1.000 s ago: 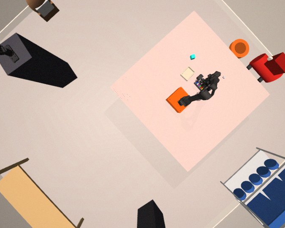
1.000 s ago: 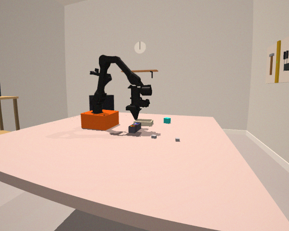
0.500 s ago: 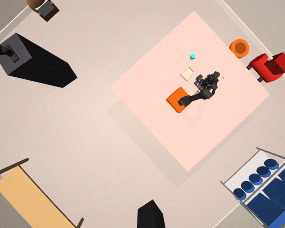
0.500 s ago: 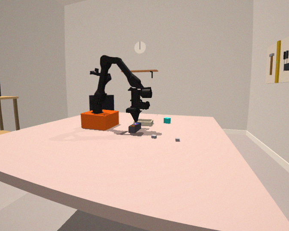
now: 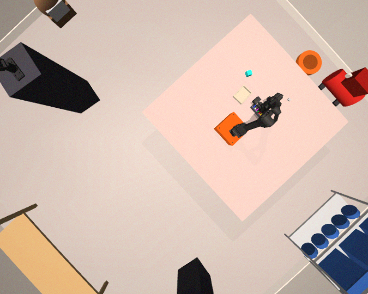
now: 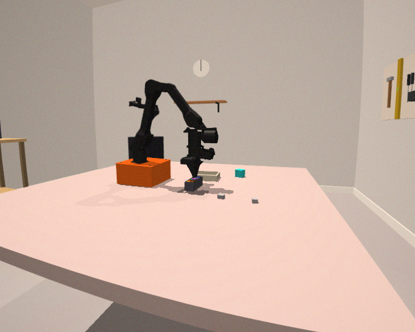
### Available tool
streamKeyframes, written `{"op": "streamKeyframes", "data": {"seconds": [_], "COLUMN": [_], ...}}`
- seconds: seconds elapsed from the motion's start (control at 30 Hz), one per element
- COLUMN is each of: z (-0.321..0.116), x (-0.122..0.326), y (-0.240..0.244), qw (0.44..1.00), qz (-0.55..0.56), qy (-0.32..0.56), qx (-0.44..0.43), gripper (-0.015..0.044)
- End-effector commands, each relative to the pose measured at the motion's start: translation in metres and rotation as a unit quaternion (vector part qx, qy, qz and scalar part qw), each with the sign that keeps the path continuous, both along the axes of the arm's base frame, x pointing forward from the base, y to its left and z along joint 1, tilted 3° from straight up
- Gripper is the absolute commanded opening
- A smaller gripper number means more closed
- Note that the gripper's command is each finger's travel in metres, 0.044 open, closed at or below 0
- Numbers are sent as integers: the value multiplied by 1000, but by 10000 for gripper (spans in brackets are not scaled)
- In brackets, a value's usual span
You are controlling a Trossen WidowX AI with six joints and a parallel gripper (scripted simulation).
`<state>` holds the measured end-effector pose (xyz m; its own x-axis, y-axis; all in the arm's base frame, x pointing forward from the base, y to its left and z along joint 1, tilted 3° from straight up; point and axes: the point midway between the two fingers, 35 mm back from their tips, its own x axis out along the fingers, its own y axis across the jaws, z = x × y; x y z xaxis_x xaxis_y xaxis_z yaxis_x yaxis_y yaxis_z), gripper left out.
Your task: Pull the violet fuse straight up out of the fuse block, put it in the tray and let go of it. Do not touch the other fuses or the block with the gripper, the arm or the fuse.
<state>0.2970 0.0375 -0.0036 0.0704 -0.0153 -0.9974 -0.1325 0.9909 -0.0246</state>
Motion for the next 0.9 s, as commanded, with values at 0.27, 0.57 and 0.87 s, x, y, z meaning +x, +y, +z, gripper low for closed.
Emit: {"op": "streamKeyframes", "data": {"seconds": [0.27, 0.57, 0.87], "z": [-6, -12, -12], "x": [0, 0, 0], "y": [-1, -1, -1], "qw": [1000, 1000, 1000], "qz": [0, 0, 0], "qy": [2, 2, 2], "qx": [-2, -2, -2], "gripper": [64, 64, 64]}}
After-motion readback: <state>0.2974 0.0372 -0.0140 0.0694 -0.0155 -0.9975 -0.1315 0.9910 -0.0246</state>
